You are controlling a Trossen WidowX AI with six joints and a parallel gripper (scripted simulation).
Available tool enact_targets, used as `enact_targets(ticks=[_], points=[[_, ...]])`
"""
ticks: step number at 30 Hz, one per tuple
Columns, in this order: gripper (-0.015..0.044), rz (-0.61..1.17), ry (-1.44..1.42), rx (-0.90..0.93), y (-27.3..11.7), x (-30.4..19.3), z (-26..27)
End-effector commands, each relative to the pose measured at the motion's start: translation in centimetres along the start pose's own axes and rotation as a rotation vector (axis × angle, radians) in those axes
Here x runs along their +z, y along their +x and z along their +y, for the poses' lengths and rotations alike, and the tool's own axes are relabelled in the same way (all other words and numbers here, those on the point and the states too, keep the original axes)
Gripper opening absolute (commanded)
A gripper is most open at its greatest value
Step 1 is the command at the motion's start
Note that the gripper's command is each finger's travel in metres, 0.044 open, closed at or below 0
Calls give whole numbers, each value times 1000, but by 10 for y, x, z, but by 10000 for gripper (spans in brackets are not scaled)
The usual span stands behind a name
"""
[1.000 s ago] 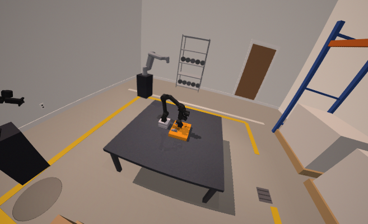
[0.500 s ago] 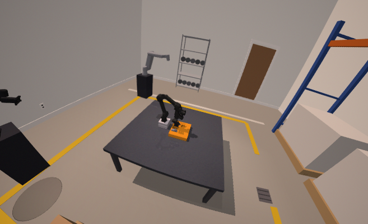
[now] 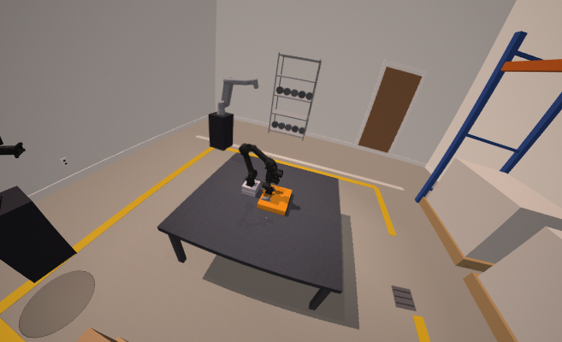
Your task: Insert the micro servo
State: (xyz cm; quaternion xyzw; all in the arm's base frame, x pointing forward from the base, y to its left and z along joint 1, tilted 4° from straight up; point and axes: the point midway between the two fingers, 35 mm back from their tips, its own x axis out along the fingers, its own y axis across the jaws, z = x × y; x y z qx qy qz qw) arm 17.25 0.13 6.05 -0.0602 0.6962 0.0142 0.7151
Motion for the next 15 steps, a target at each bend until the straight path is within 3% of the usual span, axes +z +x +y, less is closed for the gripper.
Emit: enact_targets(ticks=[1, 15], points=[[0, -2, -5, -1, 3, 1, 0], [0, -2, -5, -1, 7, 1, 0]])
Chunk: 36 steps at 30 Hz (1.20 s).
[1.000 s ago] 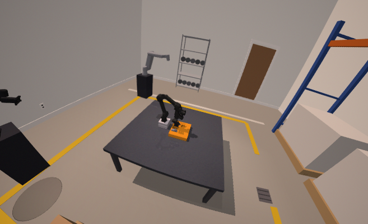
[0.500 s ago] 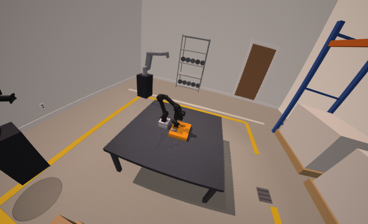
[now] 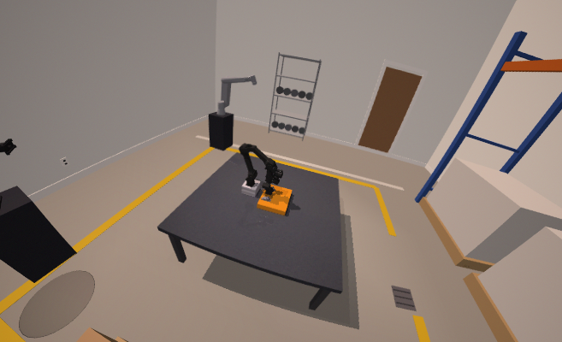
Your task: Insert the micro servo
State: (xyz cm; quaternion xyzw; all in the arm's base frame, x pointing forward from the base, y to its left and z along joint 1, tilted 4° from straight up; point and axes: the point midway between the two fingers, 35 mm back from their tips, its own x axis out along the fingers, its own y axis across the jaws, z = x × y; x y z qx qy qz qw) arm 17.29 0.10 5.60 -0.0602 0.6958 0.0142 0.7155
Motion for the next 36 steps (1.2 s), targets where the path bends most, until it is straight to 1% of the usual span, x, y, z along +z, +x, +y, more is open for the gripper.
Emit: enact_targets(ticks=[1, 36], points=[[0, -1, -5, -1, 3, 0, 0], [0, -1, -5, -2, 32, 0, 0]])
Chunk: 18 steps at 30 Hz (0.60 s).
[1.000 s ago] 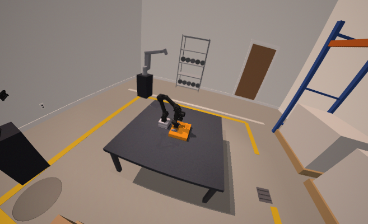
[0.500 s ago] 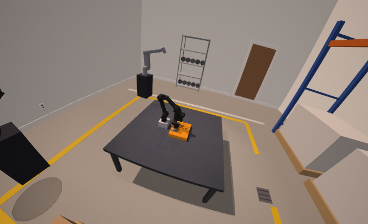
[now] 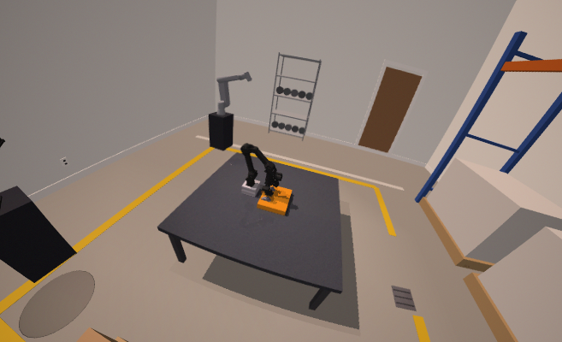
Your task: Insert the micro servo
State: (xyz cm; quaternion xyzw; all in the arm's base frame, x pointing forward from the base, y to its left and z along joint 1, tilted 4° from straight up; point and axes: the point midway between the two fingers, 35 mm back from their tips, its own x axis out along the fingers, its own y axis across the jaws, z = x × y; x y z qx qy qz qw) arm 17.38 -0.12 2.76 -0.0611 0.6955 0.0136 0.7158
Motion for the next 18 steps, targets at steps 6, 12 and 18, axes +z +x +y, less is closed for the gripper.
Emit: enact_targets(ticks=[6, 12, 18], points=[[0, 0, -4, 1, 8, 0, 0], [0, 0, -4, 1, 13, 0, 0], [0, 0, -4, 0, 18, 0, 0]])
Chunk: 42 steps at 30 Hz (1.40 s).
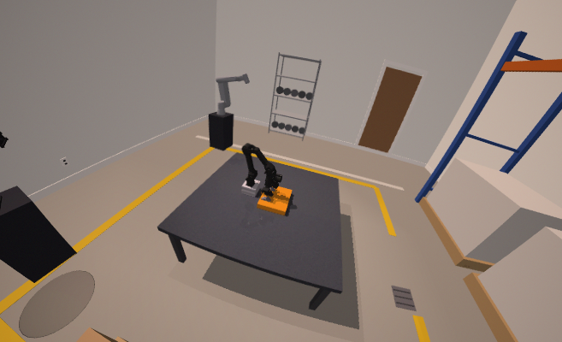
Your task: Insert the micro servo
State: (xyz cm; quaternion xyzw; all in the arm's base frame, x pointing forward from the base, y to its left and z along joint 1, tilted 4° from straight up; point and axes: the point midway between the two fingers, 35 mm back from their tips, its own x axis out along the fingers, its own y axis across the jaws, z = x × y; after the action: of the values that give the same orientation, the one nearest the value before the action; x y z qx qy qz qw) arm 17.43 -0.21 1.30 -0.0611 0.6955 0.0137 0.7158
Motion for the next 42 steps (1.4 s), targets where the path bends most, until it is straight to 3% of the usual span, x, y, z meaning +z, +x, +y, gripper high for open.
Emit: enact_targets(ticks=[1, 5, 12, 20, 29, 38, 42], points=[[0, 0, -4, 0, 4, 0, 0], [0, 0, -4, 0, 7, 0, 0], [184, 0, -4, 0, 5, 0, 0], [187, 0, -4, 1, -29, -4, 0], [187, 0, -4, 1, -31, -6, 0], [424, 1, -7, 2, -64, 52, -1], [440, -6, -5, 1, -85, 88, 0]])
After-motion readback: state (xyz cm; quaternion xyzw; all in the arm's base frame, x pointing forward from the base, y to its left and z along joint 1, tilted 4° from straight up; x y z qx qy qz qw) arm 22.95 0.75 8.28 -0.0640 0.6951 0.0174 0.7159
